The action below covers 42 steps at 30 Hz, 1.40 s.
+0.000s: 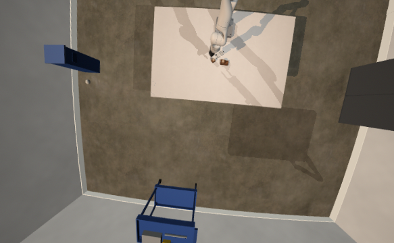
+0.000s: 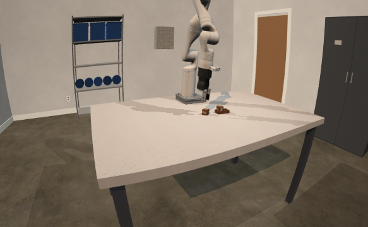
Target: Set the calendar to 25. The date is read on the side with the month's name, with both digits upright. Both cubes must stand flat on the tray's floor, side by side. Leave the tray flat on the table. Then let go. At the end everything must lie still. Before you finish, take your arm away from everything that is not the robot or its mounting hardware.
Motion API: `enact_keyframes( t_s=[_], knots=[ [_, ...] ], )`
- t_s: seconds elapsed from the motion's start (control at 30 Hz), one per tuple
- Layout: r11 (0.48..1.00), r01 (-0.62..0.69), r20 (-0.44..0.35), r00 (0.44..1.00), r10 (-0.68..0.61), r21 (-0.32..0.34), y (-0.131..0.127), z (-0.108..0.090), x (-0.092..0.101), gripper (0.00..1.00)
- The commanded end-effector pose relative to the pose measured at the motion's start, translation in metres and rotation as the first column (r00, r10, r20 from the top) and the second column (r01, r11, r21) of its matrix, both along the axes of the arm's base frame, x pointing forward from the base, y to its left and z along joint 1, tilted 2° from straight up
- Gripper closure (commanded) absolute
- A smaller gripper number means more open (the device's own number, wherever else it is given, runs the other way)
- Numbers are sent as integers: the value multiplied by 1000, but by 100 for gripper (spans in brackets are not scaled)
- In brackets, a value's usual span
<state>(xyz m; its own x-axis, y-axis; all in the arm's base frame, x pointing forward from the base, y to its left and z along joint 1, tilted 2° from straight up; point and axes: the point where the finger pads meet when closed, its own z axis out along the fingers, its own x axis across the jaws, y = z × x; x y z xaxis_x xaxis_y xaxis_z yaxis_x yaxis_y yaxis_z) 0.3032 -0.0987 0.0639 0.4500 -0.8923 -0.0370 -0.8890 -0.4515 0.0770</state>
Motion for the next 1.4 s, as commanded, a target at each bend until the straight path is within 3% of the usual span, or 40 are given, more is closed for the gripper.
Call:
enact_keyframes(
  t_s=[0.0, 0.27, 0.77, 1.37],
  knots=[
    [1000, -22, -31, 999, 21, -16, 6, -1, 5, 10],
    [997, -26, -112, 994, 17, -75, 3, 1, 6, 10],
    [995, -29, -144, 989, 15, -92, 3, 1, 7, 10],
    [981, -59, -330, 944, -5, -184, 4, 0, 9, 10]
  ],
)
